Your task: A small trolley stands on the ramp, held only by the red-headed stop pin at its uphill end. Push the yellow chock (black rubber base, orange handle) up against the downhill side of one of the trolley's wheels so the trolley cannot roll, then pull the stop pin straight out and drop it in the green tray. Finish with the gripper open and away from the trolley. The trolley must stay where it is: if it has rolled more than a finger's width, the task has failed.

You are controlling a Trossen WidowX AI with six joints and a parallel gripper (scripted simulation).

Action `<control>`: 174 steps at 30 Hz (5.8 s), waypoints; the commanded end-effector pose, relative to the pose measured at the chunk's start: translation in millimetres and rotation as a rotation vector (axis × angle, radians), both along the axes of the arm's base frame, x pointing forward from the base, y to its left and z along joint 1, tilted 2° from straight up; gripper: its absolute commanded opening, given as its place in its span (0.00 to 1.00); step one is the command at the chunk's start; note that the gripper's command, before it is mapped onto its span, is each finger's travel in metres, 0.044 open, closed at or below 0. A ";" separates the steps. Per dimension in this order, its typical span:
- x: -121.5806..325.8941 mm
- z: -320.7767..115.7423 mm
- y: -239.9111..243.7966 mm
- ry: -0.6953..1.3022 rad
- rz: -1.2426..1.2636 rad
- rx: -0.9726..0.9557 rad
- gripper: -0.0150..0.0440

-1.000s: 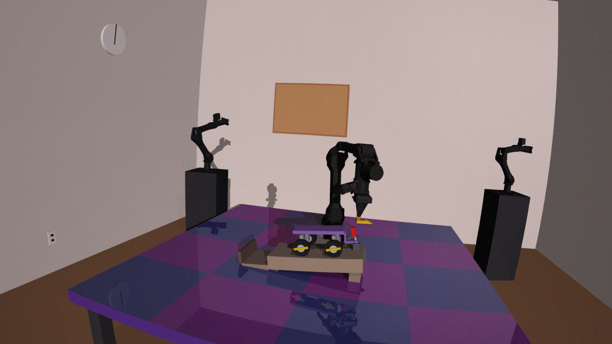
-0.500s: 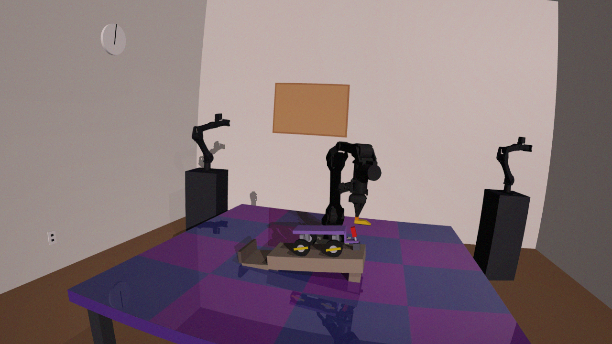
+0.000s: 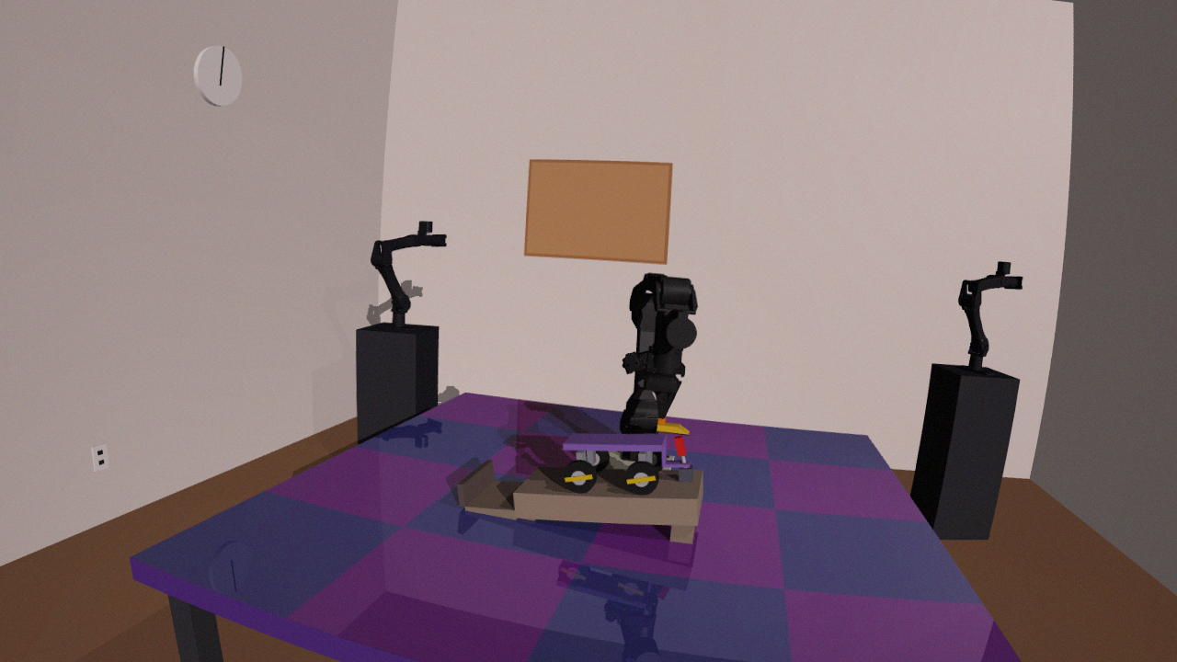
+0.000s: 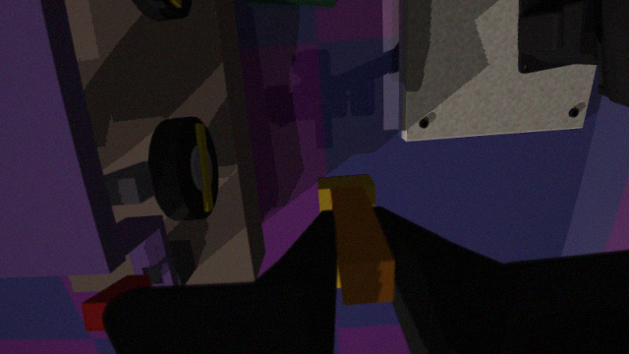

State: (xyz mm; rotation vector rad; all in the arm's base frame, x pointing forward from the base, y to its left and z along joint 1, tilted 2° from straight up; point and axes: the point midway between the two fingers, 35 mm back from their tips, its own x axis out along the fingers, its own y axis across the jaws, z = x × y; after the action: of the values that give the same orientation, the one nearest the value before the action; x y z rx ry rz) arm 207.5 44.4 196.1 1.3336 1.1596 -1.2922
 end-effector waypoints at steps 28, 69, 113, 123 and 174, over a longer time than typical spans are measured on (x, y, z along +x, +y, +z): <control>11.2 -8.2 -106.3 -0.004 0.005 -0.008 0.25; 24.7 -18.1 -236.4 -0.019 0.005 0.090 0.25; 55.6 -87.1 -235.6 -0.022 0.006 0.090 0.25; 55.8 -85.7 -229.2 -0.022 0.006 0.091 0.25; 58.4 -83.6 -197.2 -0.018 0.009 0.089 0.34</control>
State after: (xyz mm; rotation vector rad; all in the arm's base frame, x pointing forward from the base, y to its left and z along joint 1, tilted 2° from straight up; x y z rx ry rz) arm 265.8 -152.7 112.6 1.4001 1.2194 -1.2344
